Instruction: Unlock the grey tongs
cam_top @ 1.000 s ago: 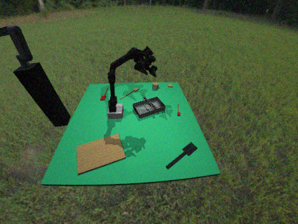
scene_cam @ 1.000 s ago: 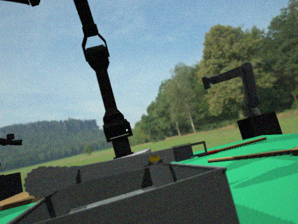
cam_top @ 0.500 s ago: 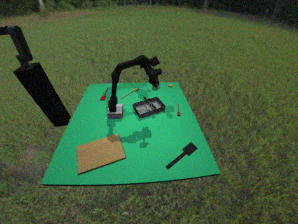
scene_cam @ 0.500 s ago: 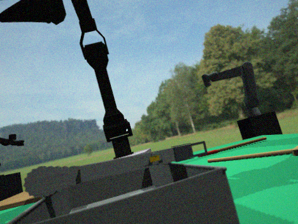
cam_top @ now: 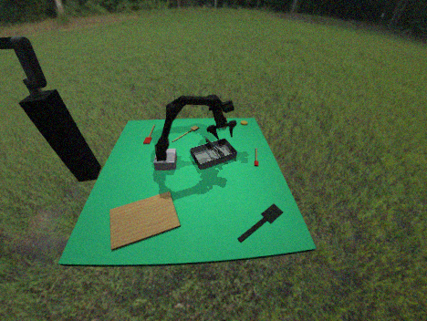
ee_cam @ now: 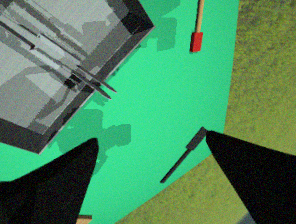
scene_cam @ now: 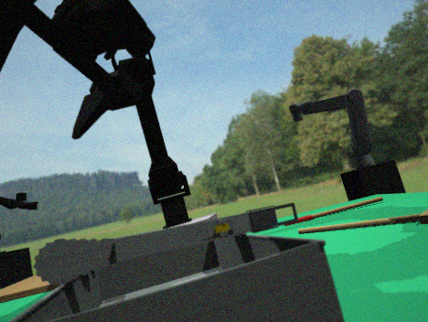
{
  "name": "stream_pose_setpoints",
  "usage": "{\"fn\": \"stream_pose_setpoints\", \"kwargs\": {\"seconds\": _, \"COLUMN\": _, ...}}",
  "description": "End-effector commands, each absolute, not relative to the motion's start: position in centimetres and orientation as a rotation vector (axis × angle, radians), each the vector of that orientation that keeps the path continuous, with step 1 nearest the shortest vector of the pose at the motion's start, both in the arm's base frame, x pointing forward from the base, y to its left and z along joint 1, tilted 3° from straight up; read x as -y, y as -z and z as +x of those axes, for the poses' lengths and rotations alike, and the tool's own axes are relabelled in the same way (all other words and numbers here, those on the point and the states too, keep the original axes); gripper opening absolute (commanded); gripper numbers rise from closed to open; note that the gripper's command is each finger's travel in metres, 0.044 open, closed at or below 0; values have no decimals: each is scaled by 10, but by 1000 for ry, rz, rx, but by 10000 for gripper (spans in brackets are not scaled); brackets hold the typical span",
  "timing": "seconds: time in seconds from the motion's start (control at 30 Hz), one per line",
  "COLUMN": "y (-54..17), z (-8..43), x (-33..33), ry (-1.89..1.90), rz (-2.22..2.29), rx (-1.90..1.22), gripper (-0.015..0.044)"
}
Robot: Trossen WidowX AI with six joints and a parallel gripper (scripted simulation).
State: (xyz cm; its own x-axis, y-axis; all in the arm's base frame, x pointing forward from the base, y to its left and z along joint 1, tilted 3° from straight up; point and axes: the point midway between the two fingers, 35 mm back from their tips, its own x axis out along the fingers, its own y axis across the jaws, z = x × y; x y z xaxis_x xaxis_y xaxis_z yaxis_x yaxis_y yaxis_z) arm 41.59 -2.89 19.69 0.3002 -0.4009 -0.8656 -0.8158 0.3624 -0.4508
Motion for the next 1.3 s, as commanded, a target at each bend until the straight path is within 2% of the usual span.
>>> {"fn": "stream_pose_setpoints", "kwargs": {"seconds": 0.0, "y": -128, "z": 409, "x": -2, "ry": -944, "rz": -1428, "rx": -1232, "gripper": 440}}
{"fn": "stream_pose_setpoints", "kwargs": {"seconds": 0.23, "y": -76, "z": 394, "x": -30, "ry": -1409, "rz": -1538, "rx": -1008, "gripper": 440}}
{"fn": "stream_pose_setpoints", "kwargs": {"seconds": 1.27, "y": -56, "z": 401, "x": -26, "ry": -1408, "rz": -1538, "rx": -1009, "gripper": 440}}
